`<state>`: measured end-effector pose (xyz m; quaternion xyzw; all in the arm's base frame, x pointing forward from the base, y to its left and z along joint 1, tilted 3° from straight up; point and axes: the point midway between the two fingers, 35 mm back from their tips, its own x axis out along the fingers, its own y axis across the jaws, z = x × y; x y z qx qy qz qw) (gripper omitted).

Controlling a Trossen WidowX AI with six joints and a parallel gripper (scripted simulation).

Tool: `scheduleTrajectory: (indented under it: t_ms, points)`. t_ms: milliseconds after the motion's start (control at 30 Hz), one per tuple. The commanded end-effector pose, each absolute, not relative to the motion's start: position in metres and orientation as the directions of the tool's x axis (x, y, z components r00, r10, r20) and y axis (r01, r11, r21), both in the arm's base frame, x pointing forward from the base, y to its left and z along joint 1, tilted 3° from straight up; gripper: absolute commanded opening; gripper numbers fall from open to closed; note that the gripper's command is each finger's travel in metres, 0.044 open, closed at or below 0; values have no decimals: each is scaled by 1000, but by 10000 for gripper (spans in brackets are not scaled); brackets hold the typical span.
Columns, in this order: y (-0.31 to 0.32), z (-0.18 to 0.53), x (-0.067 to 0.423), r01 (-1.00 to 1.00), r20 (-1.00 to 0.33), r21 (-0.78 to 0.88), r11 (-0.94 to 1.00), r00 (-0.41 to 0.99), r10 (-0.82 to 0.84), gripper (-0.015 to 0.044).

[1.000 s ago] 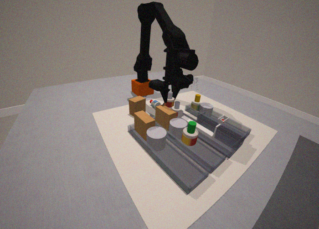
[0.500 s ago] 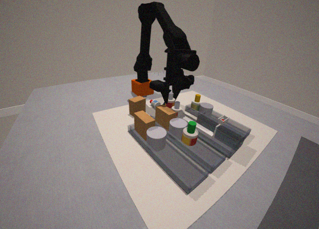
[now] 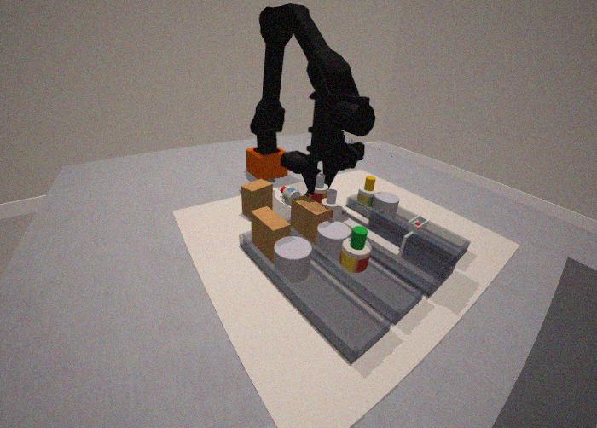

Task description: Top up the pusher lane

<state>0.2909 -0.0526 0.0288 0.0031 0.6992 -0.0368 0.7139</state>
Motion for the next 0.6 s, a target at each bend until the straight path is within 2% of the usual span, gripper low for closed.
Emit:
scheduleTrajectory:
  t_ms: [0,567]
  points:
    - [-53,31,300,58,-998,-46,997,40,-48,0]
    - [-54,31,308,58,-998,-46,997,41,-48,0]
